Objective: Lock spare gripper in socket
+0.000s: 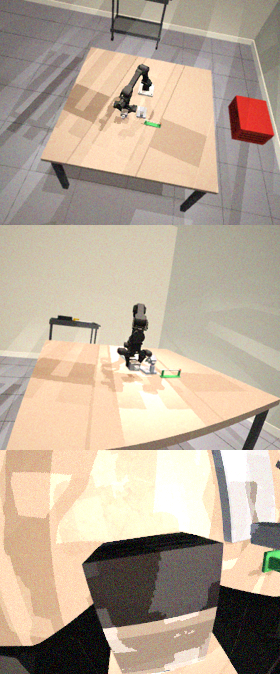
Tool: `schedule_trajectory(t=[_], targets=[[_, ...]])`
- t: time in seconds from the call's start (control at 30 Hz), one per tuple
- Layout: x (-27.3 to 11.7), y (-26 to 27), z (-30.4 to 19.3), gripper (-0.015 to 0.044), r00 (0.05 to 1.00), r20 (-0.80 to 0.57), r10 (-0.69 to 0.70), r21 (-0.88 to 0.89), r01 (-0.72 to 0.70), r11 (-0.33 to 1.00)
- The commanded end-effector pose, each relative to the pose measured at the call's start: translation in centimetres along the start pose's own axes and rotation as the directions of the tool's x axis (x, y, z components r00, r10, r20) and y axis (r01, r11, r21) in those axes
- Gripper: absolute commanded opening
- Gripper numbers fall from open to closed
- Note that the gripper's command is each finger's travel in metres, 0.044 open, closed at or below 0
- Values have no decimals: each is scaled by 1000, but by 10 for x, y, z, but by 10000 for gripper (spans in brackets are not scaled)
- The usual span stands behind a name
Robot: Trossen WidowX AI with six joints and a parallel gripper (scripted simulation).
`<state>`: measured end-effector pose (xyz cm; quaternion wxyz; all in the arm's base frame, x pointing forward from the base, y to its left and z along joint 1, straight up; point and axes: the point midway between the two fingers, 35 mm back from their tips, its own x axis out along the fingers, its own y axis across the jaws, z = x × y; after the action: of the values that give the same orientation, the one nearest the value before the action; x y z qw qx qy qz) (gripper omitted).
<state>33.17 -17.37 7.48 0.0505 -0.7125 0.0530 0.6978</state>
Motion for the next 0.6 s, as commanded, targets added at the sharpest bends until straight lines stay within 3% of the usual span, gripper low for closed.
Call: schedule_trajectory(t=[0.0,0.27,0.57], targets=[[-4,-1,1,0,1000,-11,3,89,-2,996],[-4,-1,2,0,1000,-12,4,278,0,961],[5,-2,3,0,1000,-12,4,297,0,955]])
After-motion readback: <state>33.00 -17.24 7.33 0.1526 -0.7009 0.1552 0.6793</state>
